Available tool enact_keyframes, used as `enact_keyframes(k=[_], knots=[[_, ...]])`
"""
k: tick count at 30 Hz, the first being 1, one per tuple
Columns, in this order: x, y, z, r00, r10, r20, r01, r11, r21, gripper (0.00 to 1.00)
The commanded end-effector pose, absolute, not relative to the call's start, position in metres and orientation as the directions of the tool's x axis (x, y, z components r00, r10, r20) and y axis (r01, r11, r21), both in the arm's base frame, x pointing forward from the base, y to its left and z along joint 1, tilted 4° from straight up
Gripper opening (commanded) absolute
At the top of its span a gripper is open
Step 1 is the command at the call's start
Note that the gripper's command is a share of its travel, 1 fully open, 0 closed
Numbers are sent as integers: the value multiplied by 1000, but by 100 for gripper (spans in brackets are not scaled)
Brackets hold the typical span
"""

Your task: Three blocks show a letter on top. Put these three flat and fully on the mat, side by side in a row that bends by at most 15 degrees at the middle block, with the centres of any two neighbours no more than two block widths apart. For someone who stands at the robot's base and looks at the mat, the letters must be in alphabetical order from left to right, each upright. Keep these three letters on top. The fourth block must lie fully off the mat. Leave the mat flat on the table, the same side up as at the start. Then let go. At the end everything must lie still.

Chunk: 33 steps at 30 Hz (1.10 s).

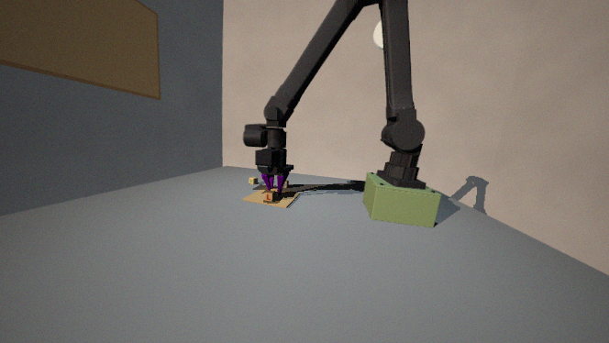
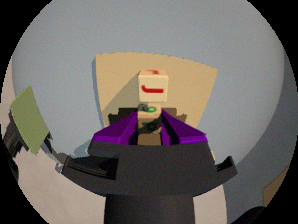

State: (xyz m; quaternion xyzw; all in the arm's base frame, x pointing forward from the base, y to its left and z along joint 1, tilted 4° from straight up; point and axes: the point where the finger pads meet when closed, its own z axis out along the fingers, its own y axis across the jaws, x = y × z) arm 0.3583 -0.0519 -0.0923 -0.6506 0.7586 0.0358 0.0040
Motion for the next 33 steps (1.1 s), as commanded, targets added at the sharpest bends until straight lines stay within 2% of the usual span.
enact_keyframes(k=[1,17,21,23,24,29,30,33], knots=[[392,-54,-81,-155,-986,-56,-988,156,-20,20],[392,-54,-82,-155,-986,-56,-988,156,-20,20],[392,-54,-82,-155,-986,-56,-988,156,-20,28],[392,-54,-82,-155,-986,-56,-988,156,-20,28],[392,-54,-82,-155,-986,-56,-988,156,-20,32],[392,-54,-82,-154,-986,-56,-988,156,-20,35],[392,-54,-82,-154,-986,-56,-988,156,-20,39],[392,-54,-82,-154,-986,-56,-988,156,-20,39]])
